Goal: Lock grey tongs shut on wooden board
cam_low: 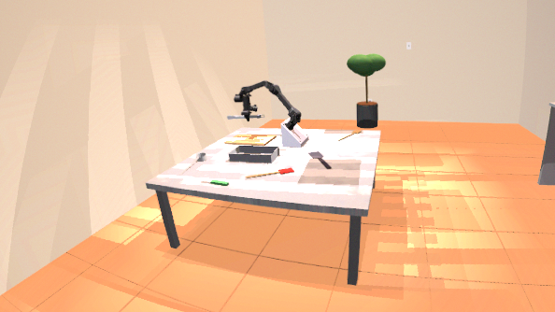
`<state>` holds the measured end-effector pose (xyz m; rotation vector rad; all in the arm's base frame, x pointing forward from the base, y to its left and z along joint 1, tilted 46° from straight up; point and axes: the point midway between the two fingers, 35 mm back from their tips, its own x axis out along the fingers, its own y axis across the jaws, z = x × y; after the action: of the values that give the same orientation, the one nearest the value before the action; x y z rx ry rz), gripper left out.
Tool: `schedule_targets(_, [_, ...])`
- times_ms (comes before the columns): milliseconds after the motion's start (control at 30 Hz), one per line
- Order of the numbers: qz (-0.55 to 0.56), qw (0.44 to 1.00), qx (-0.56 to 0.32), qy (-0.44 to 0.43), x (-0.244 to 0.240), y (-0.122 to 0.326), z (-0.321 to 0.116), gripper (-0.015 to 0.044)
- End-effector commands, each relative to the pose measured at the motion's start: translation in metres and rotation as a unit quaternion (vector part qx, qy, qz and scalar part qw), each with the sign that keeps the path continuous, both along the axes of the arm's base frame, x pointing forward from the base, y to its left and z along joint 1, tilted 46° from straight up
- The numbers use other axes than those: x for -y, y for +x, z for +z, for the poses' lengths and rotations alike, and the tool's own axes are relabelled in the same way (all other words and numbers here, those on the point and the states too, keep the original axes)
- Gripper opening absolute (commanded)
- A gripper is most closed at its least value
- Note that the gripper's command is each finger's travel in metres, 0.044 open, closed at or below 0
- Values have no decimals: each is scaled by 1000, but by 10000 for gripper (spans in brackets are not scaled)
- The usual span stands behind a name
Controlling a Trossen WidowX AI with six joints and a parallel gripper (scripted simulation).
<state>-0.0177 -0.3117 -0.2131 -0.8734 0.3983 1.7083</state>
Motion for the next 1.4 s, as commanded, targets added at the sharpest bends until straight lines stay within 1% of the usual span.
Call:
schedule_targets(0, [-5,1000,-7,-2,0,0,0,-150])
schedule_targets(267, [-13,1000,0,-18,0,-1,-6,-150])
schedule_targets(733, [-51,992,42,-112,0,-5,-29,-150])
schedule_targets(1367, [-86,962,93,-242,-3,-10,-43,-150])
